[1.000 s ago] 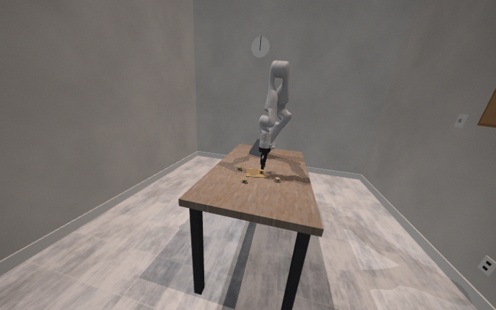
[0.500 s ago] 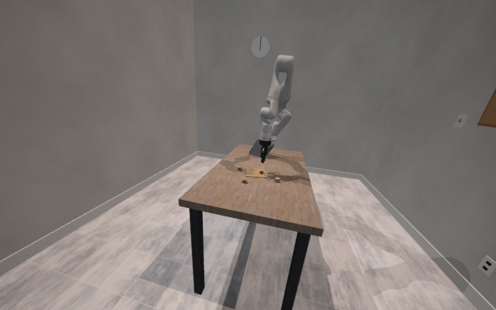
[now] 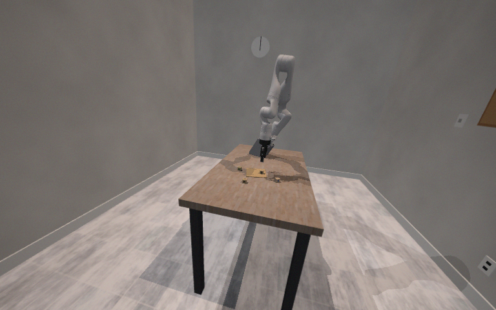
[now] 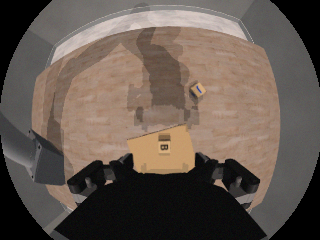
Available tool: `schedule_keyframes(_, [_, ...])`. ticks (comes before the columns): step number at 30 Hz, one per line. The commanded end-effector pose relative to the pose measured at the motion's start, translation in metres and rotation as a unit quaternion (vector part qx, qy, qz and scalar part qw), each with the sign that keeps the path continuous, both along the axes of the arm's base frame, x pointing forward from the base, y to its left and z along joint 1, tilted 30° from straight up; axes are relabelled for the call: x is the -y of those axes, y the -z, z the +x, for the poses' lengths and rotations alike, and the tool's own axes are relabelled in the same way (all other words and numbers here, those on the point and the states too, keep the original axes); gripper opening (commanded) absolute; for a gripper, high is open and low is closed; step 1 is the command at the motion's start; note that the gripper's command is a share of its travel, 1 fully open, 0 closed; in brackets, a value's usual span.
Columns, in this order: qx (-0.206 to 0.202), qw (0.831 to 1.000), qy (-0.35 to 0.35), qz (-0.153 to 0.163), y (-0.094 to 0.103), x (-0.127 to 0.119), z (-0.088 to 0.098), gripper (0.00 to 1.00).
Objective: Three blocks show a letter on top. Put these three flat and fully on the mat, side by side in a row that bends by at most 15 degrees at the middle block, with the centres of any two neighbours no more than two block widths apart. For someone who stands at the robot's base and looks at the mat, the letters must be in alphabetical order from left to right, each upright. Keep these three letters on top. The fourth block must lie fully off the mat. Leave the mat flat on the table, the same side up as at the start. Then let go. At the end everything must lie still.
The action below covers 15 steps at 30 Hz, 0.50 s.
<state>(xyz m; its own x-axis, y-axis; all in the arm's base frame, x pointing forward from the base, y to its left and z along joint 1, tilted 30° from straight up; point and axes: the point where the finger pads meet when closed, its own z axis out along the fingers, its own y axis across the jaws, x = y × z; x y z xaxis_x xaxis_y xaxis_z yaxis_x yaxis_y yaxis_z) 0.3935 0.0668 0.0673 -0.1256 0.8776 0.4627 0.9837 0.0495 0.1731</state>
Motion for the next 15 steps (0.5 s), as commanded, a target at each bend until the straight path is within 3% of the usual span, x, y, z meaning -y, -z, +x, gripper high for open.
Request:
schedule_keyframes(1, [0.001,1.0,0.0,0.0,-0.0003,0.0004,0.0004,1.0])
schedule_keyframes(15, [0.01,1.0,-0.021,-0.002,-0.0013,-0.0025,0.001,1.0])
